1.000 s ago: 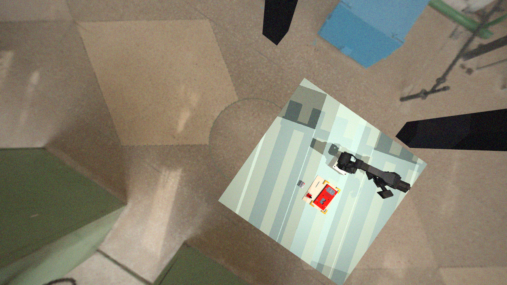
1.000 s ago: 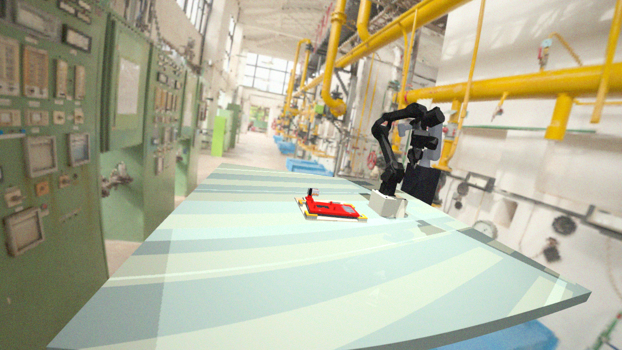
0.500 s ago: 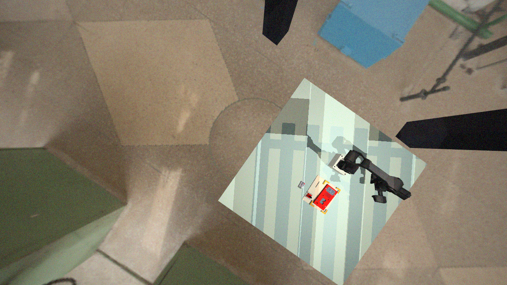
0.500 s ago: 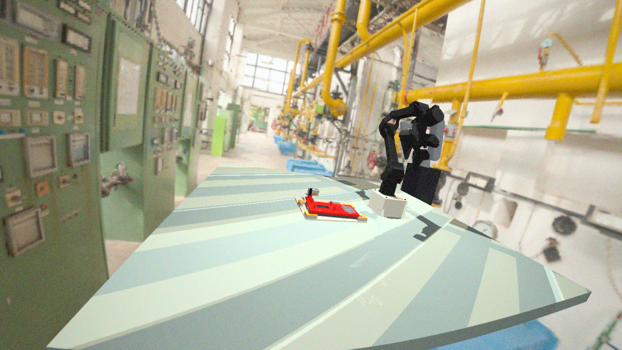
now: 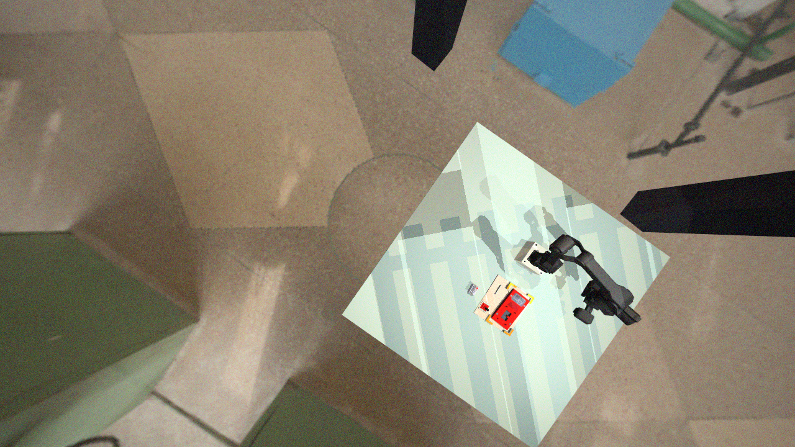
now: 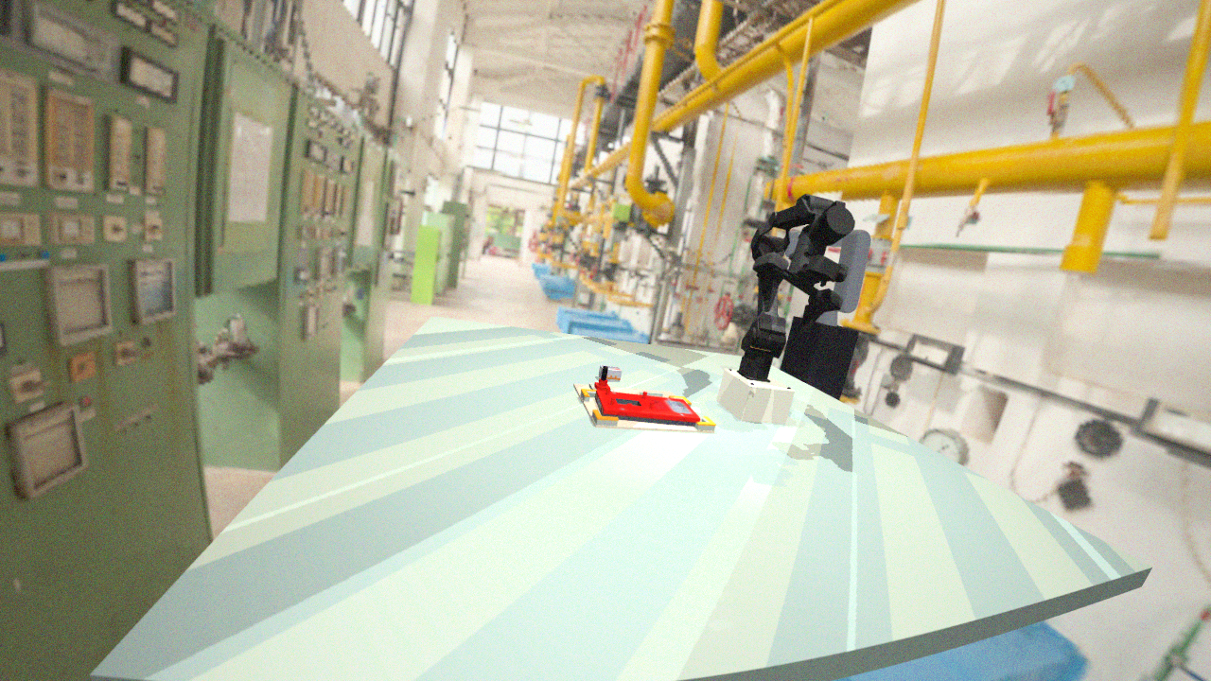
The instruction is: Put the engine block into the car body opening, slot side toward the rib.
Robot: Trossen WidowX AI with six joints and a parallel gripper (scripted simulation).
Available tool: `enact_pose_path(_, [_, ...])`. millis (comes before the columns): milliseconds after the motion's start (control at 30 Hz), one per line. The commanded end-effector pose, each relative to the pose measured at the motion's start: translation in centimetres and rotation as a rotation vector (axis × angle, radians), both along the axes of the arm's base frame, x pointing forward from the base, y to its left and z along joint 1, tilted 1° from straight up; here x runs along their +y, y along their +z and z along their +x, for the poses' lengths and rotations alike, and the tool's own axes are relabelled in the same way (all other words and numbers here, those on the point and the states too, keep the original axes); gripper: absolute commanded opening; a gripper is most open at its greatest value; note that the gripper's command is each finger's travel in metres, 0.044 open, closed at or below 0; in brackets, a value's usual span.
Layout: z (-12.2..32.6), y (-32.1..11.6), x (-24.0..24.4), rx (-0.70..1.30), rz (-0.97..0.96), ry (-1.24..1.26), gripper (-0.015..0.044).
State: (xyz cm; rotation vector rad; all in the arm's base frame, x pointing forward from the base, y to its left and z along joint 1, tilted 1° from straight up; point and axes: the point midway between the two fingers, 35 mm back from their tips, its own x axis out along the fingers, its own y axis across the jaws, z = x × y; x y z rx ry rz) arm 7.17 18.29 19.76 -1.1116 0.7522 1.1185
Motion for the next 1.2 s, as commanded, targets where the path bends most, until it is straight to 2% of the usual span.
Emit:
enact_pose_path(0, [1.1, 0.0, 0.3, 0.043, 0.028, -0.148, 0.044])
enact_pose_path(1167, [10.3, -2.1, -1.1, 0.254, 0.204, -1.162, 0.044])
